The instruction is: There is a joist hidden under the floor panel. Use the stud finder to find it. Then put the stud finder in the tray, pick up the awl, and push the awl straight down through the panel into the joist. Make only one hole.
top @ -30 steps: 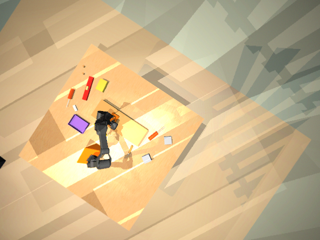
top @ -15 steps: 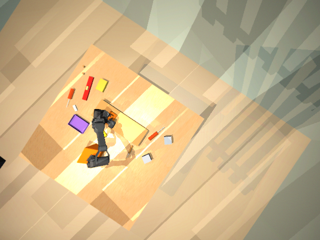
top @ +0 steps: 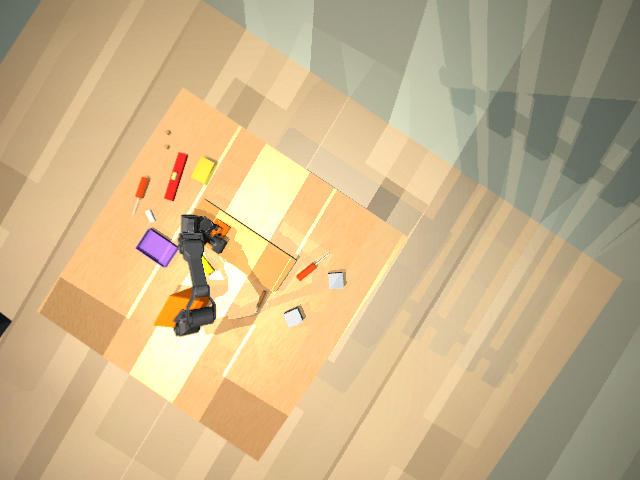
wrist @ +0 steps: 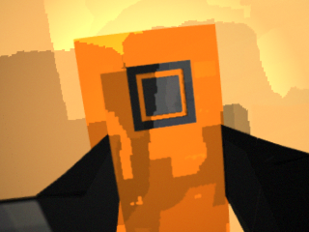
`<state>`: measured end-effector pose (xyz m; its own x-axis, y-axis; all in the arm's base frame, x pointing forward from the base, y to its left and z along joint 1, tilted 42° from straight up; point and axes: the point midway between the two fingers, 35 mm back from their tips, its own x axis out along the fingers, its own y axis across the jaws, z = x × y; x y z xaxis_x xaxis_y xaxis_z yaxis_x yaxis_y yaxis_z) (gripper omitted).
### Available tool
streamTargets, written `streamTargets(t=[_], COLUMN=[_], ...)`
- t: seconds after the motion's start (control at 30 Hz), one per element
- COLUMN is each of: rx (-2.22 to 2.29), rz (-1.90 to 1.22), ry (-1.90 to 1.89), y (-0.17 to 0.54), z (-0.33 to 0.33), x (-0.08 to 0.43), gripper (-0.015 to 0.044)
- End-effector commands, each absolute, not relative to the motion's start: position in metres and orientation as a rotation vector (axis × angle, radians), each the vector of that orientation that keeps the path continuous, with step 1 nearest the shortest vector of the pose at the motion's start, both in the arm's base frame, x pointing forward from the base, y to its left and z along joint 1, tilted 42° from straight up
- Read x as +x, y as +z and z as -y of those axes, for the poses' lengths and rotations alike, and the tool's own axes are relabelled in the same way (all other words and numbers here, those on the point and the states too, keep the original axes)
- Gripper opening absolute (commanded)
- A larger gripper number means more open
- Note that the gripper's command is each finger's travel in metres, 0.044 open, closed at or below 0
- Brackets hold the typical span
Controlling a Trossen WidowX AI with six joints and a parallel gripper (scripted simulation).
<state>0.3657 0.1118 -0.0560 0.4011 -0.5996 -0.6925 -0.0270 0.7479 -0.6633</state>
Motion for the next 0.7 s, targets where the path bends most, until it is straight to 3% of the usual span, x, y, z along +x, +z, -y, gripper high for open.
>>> streamTargets(t=[0.0, 0.67], rx=[-0.655, -0.653], rz=[-1.118, -1.118], ry=[-0.391, -0.390], y=[-0.062, -0.083], z=[-0.119, -0.143], x=[0.365, 0.364], gripper=[0.0000, 0.0000])
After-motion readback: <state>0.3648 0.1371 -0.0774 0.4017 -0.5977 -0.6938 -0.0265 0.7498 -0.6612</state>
